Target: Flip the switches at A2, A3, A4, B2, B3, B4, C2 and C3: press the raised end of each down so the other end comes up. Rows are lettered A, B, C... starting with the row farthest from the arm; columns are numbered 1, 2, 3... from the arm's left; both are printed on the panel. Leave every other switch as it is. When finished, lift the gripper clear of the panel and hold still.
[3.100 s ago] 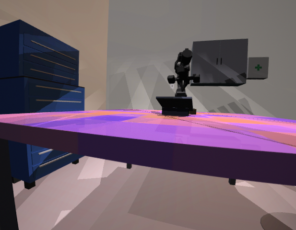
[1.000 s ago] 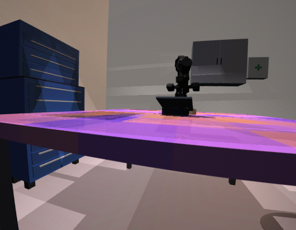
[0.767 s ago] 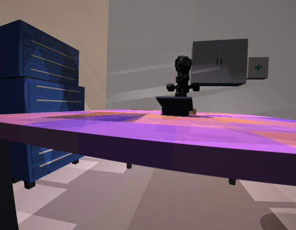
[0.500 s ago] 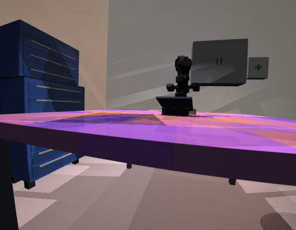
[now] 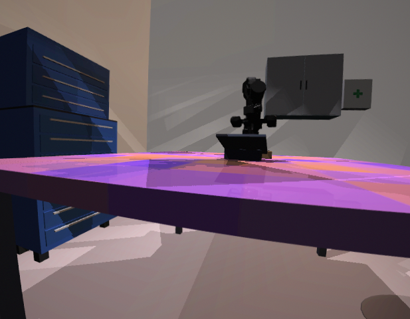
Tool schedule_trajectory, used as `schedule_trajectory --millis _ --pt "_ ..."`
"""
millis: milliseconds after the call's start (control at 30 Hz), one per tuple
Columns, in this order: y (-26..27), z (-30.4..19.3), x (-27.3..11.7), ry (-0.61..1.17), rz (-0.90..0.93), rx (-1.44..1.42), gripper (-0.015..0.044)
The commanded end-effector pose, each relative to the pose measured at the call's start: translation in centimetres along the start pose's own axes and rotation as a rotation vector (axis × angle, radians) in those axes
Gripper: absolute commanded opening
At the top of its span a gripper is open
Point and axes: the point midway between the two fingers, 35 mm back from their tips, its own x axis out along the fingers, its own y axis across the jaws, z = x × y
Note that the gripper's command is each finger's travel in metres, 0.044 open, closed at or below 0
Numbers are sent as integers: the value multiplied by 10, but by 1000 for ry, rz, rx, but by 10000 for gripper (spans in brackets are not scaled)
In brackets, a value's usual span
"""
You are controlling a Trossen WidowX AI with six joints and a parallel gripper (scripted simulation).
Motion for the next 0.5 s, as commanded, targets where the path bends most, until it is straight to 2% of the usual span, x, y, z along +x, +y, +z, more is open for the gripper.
schedule_trajectory --millis 0,467 --pt "1 -1 2 6 4 -5 0" --pt "1 -1 4 6 4 -5 0"
